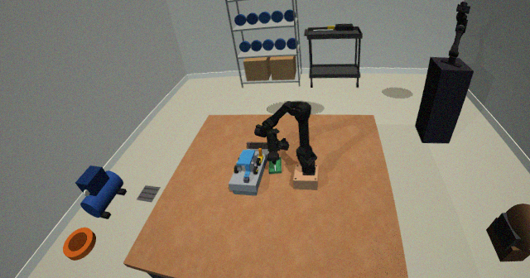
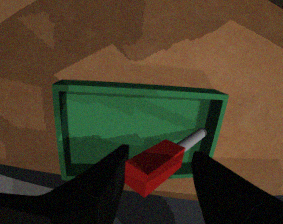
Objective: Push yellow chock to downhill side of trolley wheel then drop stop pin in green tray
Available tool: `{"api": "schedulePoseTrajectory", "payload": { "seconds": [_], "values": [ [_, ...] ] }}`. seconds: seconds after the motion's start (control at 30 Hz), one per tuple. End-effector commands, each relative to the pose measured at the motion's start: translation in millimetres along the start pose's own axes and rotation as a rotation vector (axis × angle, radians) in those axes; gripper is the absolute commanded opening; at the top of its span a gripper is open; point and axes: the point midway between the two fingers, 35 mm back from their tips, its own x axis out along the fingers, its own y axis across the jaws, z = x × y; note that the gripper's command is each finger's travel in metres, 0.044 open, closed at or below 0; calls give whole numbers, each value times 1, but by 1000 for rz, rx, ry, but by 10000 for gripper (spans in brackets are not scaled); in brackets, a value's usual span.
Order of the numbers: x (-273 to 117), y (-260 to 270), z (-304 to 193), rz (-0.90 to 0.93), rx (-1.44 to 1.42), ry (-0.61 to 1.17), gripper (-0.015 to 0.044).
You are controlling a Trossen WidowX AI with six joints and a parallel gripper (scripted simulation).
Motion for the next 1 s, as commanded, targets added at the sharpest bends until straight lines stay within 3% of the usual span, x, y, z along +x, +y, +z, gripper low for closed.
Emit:
{"api": "schedulePoseTrajectory", "payload": {
  "seconds": [0.0, 0.97],
  "values": [
    [1, 3, 0, 0, -4, 0, 190],
    [11, 19, -1, 2, -4, 0, 190]
  ]
}}
